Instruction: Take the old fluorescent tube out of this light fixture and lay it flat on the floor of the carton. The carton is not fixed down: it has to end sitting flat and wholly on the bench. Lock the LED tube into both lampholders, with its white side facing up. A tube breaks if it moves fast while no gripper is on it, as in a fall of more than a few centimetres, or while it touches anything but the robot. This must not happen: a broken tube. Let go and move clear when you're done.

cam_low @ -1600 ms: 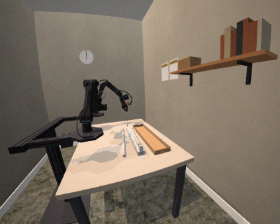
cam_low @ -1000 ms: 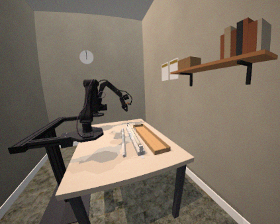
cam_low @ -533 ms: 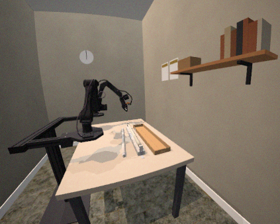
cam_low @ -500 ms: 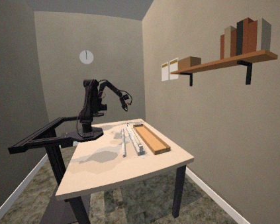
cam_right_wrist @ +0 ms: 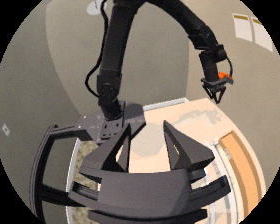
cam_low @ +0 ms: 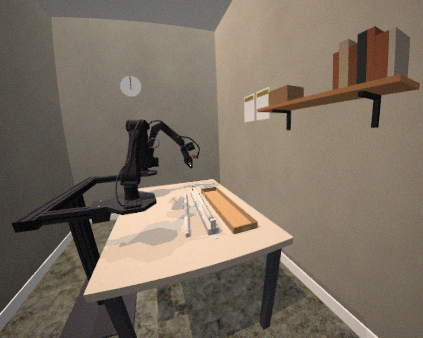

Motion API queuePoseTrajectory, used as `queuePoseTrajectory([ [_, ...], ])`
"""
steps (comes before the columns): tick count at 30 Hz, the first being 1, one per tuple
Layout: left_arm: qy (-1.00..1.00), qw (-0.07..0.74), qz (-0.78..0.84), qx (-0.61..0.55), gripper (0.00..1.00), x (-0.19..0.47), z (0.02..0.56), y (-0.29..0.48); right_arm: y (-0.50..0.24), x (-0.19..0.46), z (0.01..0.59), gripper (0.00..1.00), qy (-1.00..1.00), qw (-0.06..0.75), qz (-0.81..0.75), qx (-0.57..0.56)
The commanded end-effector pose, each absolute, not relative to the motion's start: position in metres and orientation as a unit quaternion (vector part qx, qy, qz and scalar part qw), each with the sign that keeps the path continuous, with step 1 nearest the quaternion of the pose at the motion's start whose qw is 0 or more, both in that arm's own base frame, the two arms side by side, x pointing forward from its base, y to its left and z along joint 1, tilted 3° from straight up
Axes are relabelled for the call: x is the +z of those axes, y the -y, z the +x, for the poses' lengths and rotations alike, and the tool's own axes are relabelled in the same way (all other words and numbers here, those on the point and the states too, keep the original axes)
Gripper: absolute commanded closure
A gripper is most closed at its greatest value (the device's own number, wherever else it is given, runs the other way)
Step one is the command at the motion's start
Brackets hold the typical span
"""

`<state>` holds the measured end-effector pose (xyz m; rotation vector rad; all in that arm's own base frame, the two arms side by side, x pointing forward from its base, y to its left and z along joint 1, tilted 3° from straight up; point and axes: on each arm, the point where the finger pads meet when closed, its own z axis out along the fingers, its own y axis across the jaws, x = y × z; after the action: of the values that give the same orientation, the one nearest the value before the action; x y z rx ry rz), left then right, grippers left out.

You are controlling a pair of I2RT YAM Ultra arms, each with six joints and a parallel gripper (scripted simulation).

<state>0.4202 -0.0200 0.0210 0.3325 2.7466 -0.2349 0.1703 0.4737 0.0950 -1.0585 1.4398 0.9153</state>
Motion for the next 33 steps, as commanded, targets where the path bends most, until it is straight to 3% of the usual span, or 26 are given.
queuePoseTrajectory([
  [1,-0.97,0.192,0.12,-0.084,0.51,0.029,0.424,0.021,-0.477,0.112,0.171,0.51,-0.591,0.551,-0.437,0.394],
  [5,-0.973,0.165,0.14,-0.079,0.51,0.004,0.413,0.031,-0.47,0.086,0.192,0.51,-0.618,0.544,-0.442,0.356],
  [21,-0.92,0.215,0.323,0.048,0.51,-0.022,0.443,0.081,-0.392,0.029,0.31,0.51,-0.668,0.52,-0.521,0.111],
  [33,-0.839,0.226,0.475,0.137,0.51,-0.061,0.436,0.15,-0.268,-0.026,0.389,0.51,-0.713,0.405,-0.569,-0.066],
])
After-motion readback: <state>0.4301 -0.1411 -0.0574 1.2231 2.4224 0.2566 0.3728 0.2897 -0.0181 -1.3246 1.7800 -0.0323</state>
